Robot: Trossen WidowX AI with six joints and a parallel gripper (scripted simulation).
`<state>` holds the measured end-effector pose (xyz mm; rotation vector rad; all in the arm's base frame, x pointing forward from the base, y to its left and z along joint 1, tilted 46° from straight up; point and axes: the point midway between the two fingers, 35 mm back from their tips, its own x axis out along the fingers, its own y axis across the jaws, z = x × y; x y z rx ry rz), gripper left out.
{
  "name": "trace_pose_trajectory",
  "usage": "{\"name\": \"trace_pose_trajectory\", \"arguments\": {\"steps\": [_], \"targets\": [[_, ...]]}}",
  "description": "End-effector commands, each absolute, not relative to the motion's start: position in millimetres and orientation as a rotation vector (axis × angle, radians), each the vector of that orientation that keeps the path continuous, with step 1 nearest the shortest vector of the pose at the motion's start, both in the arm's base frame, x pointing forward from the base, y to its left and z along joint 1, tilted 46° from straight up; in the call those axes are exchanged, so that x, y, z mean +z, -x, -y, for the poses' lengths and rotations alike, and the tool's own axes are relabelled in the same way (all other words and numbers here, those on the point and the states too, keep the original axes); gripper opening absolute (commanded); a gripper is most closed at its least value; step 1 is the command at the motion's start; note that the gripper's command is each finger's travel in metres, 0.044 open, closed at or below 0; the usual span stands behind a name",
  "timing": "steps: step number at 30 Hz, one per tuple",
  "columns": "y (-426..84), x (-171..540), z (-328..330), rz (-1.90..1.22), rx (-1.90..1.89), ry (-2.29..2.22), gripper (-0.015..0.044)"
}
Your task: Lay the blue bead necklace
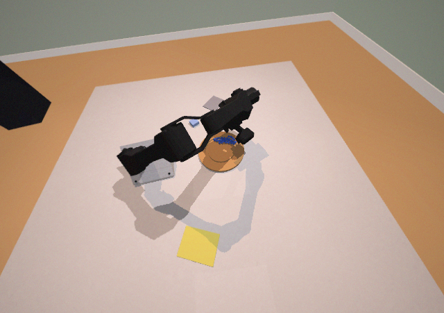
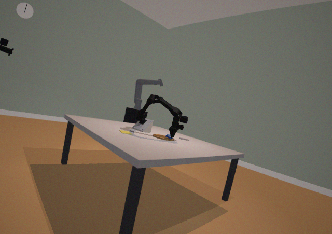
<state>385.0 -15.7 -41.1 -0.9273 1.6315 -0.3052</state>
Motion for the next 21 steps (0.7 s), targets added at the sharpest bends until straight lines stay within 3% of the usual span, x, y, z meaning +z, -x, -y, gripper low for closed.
{"name": "trace_pose_trajectory", "arguments": {"steps": [1, 6, 16, 21], "targets": [[-382.3, -46.2, 20.5, -1.642, -0.306, 0.937, 0.0380], [-382.3, -46.2, 20.5, -1.642, -0.306, 0.937, 0.0380], [-383.6, -44.3, 18.7, -1.637, -0.306, 0.929, 0.0118], [-383.6, -44.3, 18.7, -1.637, -0.306, 0.929, 0.0084]]}}
